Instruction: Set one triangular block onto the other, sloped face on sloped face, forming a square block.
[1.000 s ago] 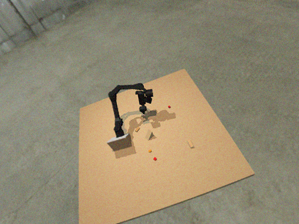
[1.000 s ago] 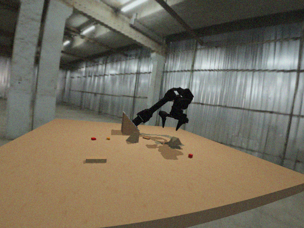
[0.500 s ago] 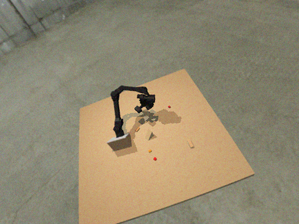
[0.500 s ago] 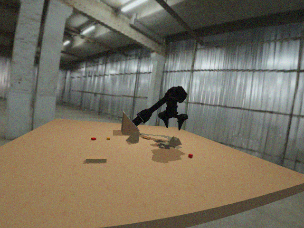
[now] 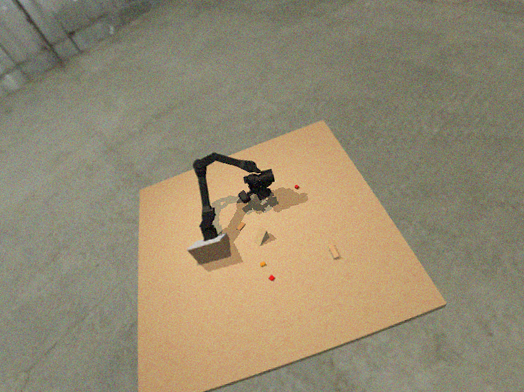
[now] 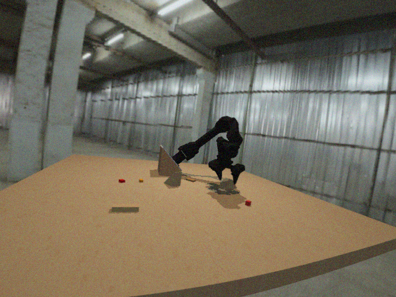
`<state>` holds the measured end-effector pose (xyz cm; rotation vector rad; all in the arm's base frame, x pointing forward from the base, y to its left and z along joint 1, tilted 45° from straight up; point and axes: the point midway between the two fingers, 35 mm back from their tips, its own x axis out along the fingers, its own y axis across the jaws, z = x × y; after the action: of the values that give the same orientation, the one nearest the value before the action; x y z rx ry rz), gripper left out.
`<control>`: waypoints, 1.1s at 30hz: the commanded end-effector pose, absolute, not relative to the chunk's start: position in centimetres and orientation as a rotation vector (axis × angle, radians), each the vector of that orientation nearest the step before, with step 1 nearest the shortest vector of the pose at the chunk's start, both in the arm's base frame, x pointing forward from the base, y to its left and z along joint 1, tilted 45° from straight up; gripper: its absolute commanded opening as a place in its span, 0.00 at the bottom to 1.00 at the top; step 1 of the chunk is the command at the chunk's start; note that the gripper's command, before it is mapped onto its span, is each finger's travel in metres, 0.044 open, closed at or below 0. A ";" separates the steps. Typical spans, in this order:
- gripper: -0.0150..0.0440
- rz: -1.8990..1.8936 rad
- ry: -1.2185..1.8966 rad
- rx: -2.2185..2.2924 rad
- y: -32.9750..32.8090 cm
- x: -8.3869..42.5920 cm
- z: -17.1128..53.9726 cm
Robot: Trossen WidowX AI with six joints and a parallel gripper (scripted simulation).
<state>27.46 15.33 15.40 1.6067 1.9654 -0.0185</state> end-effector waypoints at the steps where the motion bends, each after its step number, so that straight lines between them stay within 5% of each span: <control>1: 1.00 -0.020 2.009 1.634 17.4 26.6 14.6; 13: 1.00 -0.019 2.017 1.638 17.9 26.5 14.5; 21: 0.64 -0.016 2.012 1.634 17.8 26.6 14.5; 29: 0.55 -0.016 2.012 1.634 17.8 26.6 14.5; 33: 0.38 -0.017 2.012 1.635 17.7 26.6 14.6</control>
<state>26.56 17.78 14.55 1.6357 2.0123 -0.0163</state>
